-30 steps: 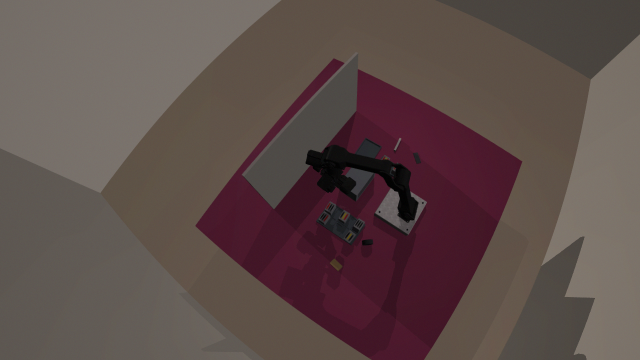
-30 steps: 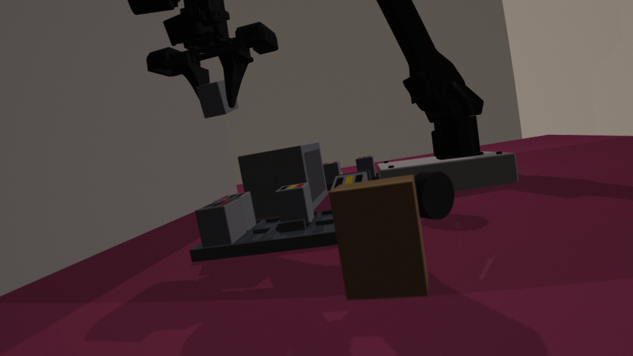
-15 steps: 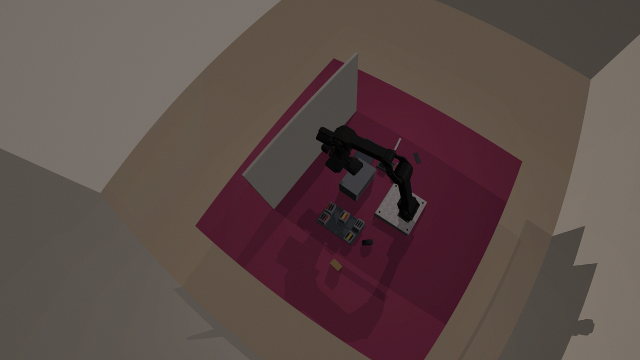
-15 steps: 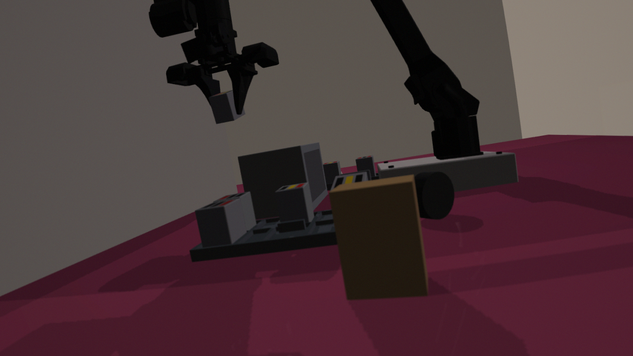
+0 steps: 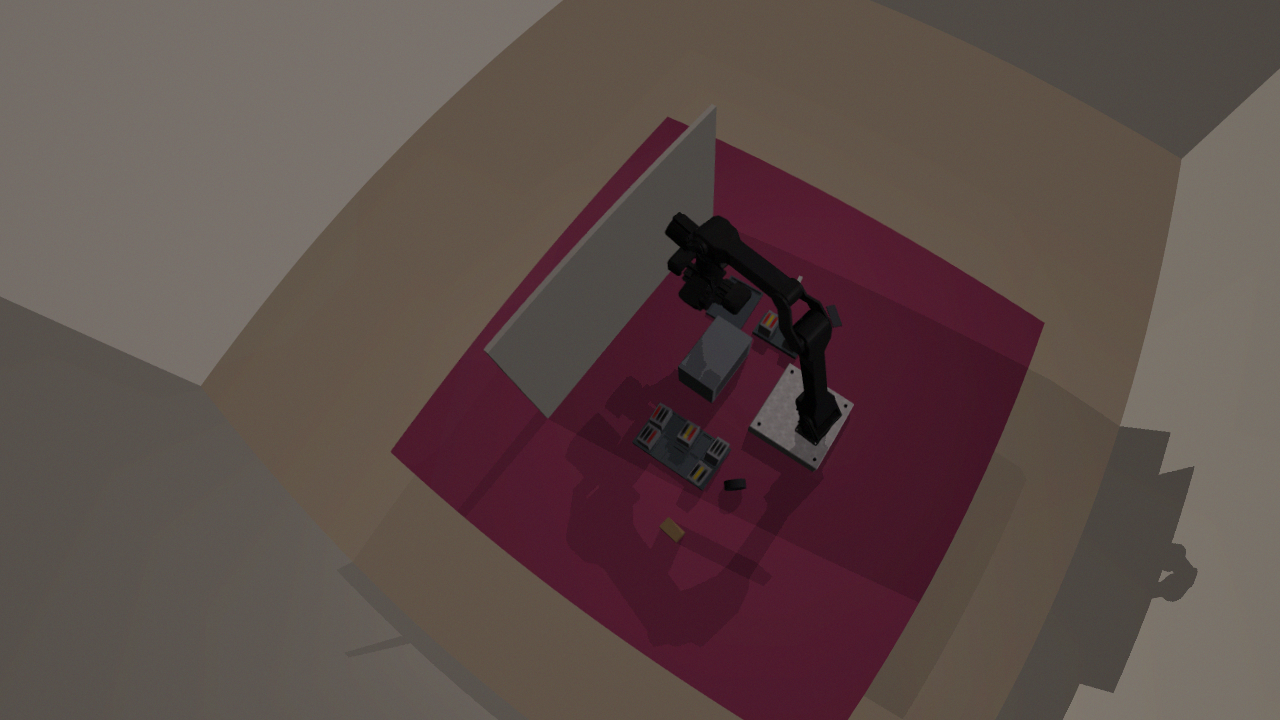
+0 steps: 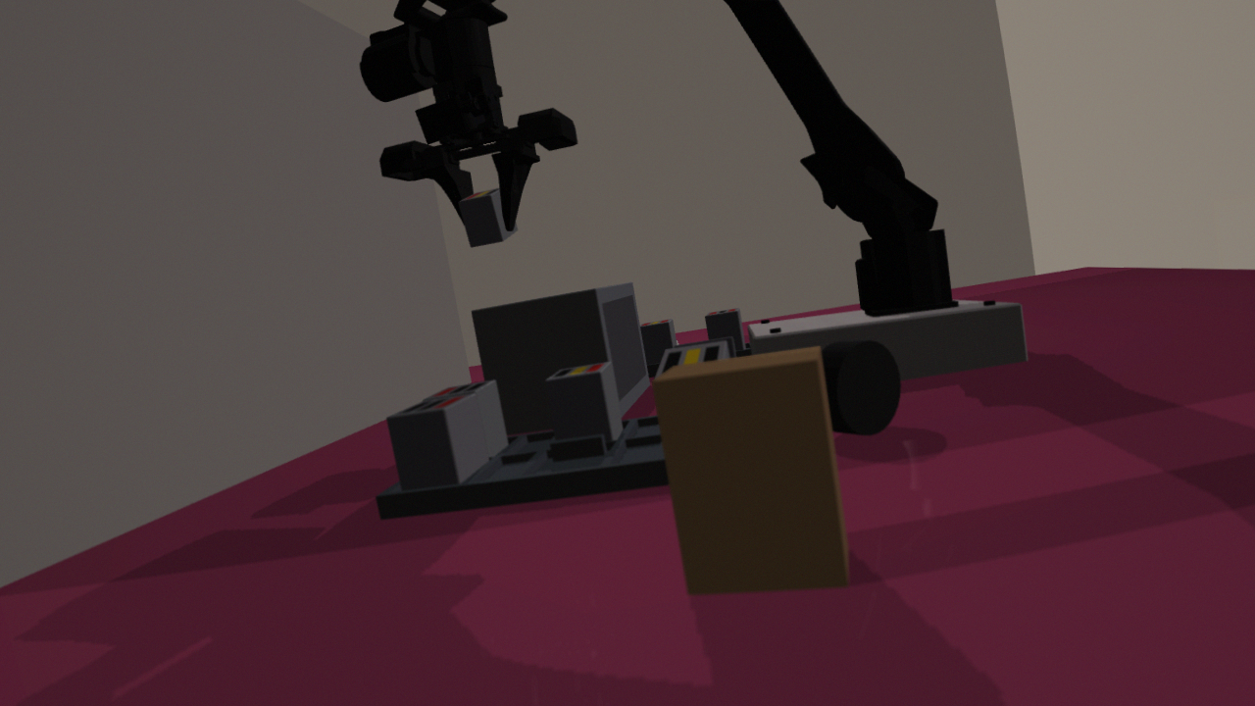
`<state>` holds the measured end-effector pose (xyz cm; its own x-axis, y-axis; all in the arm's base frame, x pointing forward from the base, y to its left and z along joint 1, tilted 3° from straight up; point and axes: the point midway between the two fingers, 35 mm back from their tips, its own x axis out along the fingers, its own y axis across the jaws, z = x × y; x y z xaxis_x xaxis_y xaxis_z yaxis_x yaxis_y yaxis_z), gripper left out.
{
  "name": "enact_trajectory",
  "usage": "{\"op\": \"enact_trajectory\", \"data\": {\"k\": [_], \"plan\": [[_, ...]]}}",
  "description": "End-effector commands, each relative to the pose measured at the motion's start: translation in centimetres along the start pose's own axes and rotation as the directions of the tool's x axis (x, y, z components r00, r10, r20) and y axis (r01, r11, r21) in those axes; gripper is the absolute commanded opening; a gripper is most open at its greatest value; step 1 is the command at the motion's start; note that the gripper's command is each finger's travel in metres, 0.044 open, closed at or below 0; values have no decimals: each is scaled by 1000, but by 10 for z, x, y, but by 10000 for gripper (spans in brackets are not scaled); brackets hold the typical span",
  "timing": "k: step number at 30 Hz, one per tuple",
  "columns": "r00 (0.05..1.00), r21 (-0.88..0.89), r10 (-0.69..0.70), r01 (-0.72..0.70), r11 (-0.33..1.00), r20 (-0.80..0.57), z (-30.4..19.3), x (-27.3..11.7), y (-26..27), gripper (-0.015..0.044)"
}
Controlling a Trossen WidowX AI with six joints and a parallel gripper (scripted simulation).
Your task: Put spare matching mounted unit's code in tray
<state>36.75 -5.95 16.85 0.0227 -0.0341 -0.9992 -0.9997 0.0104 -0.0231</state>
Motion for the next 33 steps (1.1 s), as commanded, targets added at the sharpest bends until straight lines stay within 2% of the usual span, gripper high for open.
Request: {"op": "enact_trajectory", "data": {"k": [1, 12, 33], "plan": [[1000, -19, 2, -3, 1000, -10, -29, -1, 2, 0], [1000, -62, 13, -14, 998, -18, -95, -2, 19, 0], [1000, -62, 13, -14, 998, -19, -97, 9, 17, 0]]}}
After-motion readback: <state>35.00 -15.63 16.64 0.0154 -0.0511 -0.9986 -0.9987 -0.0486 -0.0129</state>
